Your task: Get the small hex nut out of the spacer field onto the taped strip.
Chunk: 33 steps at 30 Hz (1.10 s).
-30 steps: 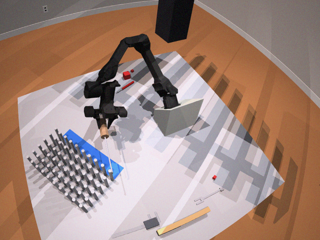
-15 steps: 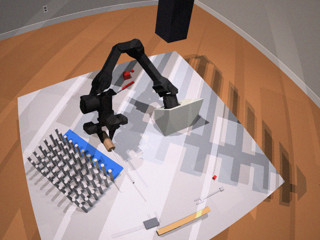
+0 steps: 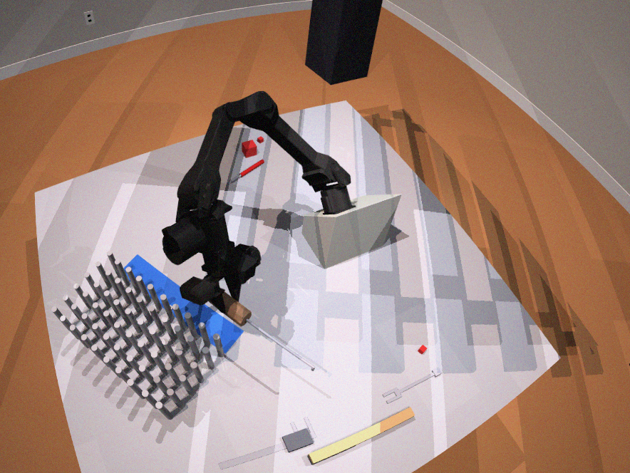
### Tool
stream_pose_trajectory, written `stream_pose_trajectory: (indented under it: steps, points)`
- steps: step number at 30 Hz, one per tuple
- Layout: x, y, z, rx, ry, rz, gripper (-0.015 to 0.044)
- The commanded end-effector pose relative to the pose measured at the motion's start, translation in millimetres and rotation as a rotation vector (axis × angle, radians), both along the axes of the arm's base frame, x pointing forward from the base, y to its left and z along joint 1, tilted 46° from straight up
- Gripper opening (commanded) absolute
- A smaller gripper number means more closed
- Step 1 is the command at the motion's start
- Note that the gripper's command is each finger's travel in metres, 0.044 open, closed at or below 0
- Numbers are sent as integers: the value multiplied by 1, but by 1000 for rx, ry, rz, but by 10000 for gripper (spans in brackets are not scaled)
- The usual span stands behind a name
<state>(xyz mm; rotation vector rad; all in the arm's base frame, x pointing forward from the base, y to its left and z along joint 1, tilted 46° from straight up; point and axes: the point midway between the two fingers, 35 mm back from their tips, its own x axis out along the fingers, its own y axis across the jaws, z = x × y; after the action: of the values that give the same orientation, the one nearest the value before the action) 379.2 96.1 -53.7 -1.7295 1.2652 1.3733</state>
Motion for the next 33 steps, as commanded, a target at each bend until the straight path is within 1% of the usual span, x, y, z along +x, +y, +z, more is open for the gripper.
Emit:
stream_pose_trajectory:
  steps: [1, 24, 33]
  points:
    - [-2, 16, -15, 18, 61, 57, 0]
    - [-31, 82, -105, 74, 394, 385, 0]
    - [-32, 81, -111, 76, 403, 394, 0]
